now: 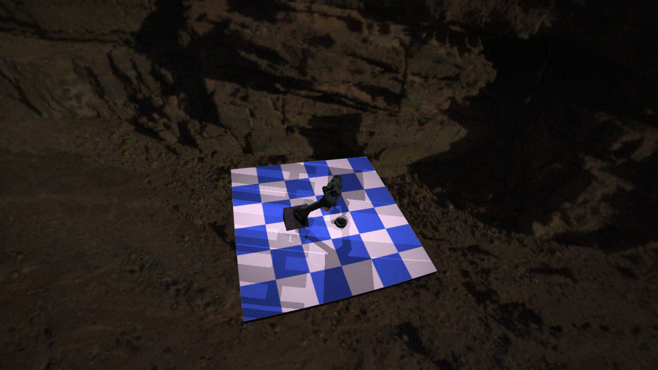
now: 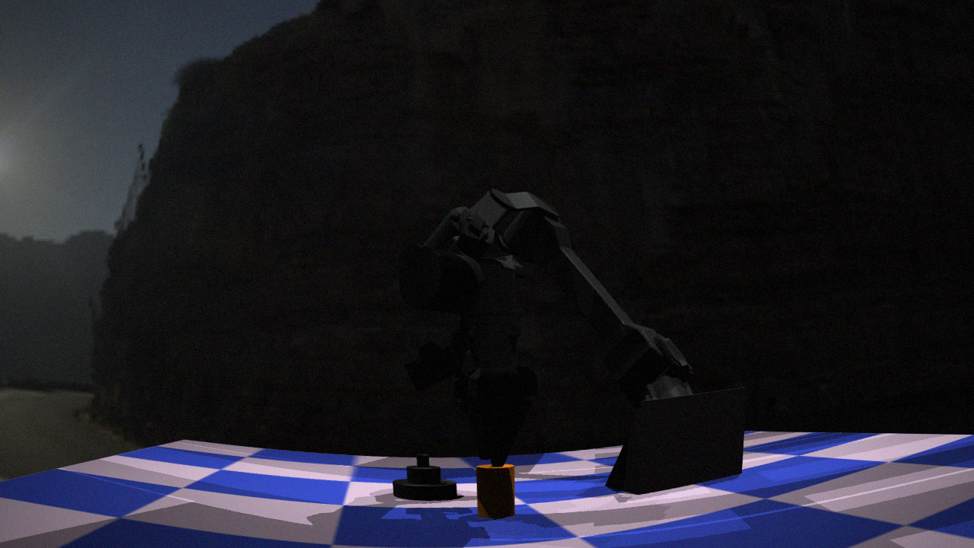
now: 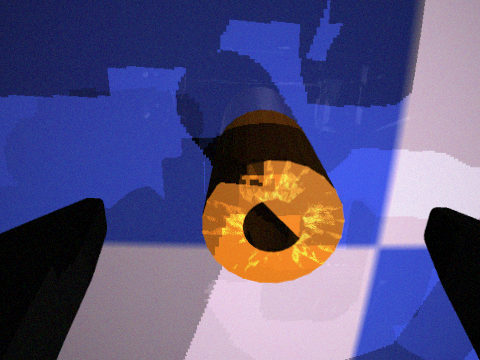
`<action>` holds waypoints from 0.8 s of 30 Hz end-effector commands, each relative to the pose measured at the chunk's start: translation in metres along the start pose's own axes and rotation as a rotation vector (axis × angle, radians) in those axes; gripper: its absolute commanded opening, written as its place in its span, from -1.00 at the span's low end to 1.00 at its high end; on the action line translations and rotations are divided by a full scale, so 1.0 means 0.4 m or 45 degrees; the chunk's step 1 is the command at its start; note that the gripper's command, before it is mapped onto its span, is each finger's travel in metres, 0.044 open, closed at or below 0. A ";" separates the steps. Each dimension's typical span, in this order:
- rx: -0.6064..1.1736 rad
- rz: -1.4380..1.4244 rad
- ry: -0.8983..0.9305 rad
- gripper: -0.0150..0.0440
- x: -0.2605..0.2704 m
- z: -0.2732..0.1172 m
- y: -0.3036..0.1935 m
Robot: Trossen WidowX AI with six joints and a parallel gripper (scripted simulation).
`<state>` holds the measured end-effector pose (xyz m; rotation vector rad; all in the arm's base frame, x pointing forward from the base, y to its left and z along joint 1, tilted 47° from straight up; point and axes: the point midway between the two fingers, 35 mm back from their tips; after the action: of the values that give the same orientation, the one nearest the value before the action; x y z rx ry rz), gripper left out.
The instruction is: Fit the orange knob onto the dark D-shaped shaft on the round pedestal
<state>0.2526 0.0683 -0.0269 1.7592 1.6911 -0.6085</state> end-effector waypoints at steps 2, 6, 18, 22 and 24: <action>0.012 -0.016 -0.017 1.00 -0.002 0.033 -0.008; 0.011 -0.016 -0.016 1.00 -0.002 0.049 -0.008; 0.010 -0.014 -0.017 1.00 -0.003 0.098 -0.009; 0.010 -0.013 -0.018 1.00 -0.005 0.114 -0.010; 0.009 -0.013 -0.019 1.00 -0.005 0.122 -0.011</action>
<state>0.2565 0.0403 -0.0536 1.7588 1.6872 -0.6044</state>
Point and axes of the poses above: the point midway between the two fingers, 35 mm back from their tips, its own z axis out along the fingers, its own x axis across the jaws, y = z × x, and after that the axes turned 4 degrees about z, right-handed
